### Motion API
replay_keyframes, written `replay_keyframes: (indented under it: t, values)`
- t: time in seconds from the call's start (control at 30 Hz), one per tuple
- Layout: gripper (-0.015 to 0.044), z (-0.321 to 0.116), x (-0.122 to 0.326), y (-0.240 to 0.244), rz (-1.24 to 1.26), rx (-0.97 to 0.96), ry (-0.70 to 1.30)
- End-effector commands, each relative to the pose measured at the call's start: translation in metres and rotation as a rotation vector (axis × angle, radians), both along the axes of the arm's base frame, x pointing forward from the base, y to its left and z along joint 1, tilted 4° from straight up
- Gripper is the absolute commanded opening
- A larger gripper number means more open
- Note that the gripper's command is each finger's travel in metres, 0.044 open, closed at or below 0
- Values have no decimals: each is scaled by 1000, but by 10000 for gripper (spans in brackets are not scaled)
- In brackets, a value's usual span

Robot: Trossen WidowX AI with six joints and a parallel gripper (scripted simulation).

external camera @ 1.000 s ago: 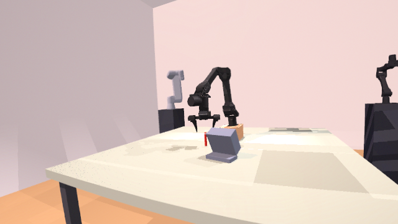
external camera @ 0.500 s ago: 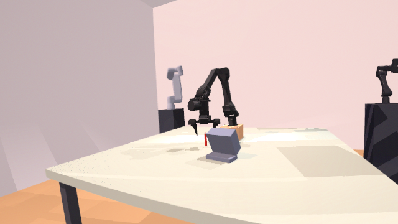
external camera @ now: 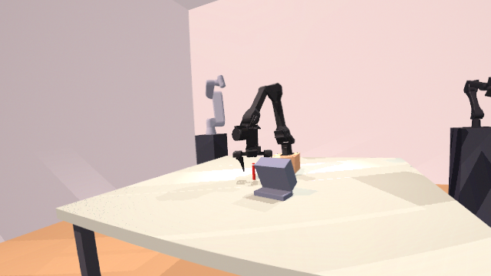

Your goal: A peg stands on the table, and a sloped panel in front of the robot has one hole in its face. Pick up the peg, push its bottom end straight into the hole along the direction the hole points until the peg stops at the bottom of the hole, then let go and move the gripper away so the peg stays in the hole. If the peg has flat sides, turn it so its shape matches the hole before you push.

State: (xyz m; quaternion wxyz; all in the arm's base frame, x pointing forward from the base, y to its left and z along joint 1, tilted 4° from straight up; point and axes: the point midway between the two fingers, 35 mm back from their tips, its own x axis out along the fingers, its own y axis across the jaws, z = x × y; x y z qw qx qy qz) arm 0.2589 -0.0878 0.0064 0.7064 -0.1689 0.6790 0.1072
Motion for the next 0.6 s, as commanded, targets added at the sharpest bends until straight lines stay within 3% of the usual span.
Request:
replay_keyframes:
  t: [0.0,0.43,0.57]
  values:
    - [387,0,0,0,0,0,-1]
    - [46,0,0,0,0,0,-1]
    - [20,0,0,0,0,0,-1]
